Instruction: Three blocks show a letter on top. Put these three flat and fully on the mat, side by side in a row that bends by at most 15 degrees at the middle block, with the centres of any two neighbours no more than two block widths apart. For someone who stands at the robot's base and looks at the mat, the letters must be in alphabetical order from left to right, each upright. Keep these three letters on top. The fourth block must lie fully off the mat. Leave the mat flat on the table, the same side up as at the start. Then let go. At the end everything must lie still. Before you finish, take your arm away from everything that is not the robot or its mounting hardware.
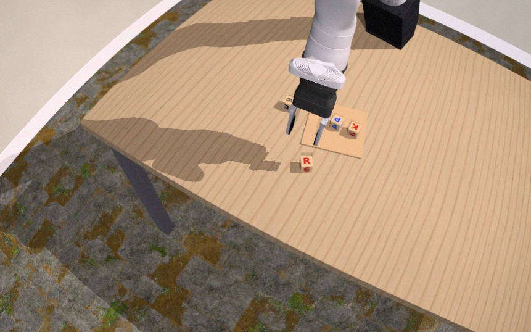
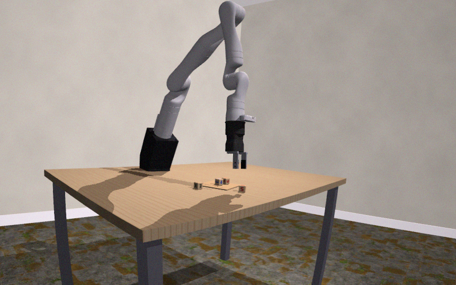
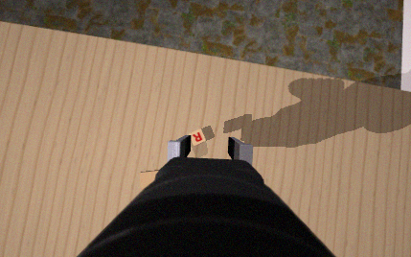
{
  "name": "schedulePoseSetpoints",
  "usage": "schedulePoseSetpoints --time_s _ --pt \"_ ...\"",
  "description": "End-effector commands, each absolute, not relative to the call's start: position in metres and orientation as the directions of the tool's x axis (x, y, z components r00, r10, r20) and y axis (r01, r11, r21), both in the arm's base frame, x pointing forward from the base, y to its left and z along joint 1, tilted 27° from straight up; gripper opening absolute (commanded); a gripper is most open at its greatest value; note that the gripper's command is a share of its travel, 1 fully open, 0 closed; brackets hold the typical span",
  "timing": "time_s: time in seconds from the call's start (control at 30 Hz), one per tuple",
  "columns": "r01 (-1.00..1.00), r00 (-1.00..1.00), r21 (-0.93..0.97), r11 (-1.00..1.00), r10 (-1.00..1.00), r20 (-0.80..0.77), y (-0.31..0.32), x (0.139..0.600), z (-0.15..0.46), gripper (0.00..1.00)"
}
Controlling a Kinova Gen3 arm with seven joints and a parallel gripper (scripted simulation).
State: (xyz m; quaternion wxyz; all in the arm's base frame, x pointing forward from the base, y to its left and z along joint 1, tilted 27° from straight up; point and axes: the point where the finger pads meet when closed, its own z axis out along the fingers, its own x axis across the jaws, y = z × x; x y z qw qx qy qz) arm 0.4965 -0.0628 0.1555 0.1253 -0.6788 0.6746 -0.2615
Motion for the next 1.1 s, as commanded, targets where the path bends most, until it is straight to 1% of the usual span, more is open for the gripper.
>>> schedulePoseSetpoints --time_s 0.0,0.13,0.2,0.23,0.4,0.57,0.7,0.77,1.07 --pt "-0.845 -0.169 -0.528 0.081 -0.978 0.122 -0.064 0.503 0.157 1.0" --pt "-0.804 -0.329 -0.53 0.27 -0.944 0.019 -0.066 0.507 0.158 1.0" --pt "-0.804 -0.329 -0.53 0.27 -0.944 0.019 -0.066 0.507 0.158 1.0" --pt "-0.786 -0.371 -0.528 0.321 -0.928 -0.011 -0.066 0.508 0.16 1.0" --pt "-0.692 -0.545 -0.487 0.533 -0.828 -0.132 -0.064 0.509 0.157 1.0" --pt "-0.585 -0.67 -0.427 0.689 -0.708 -0.224 -0.06 0.509 0.155 1.0" --pt "-0.508 -0.736 -0.382 0.772 -0.619 -0.273 -0.057 0.508 0.154 1.0" --pt "-0.508 -0.736 -0.382 0.772 -0.619 -0.273 -0.057 0.508 0.154 1.0" --pt "-0.404 -0.804 -0.314 0.859 -0.497 -0.325 -0.05 0.508 0.153 1.0"
